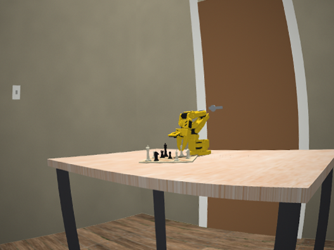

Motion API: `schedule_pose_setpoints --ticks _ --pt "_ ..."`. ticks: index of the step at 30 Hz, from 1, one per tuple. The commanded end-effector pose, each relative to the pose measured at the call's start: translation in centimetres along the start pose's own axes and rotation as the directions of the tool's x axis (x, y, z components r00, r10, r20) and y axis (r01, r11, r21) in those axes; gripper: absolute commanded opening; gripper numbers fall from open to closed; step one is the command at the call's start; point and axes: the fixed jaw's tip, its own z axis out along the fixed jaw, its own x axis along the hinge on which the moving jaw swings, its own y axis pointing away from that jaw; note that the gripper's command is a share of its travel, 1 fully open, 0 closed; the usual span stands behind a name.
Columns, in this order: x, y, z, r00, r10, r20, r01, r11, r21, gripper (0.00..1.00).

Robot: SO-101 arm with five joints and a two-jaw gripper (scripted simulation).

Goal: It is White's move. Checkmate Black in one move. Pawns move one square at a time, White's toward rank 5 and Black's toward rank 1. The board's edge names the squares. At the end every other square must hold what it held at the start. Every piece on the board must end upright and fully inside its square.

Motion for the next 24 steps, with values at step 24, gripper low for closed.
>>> schedule_pose_setpoints --ticks 24 --pt "-0.10 0.08 0.02 1.000 -0.007 0.001 0.007 1.000 -0.002 0.05"
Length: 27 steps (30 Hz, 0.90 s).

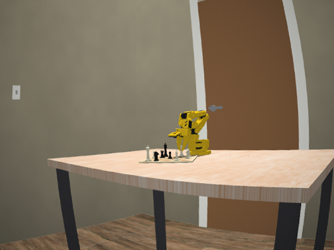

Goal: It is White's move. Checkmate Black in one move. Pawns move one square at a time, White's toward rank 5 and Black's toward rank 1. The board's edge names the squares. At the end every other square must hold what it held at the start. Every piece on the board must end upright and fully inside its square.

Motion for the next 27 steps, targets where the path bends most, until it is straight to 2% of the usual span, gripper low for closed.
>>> schedule_pose_setpoints --ticks 1,7,27 --pt "-0.09 0.07 0.01 1.000 -0.007 0.002 0.007 1.000 -0.002 0.06" --pt "-0.09 0.07 0.01 1.000 -0.007 0.002 0.007 1.000 -0.002 0.11" --pt "-0.09 0.48 0.00 1.000 -0.007 0.002 0.007 1.000 -0.010 0.12"
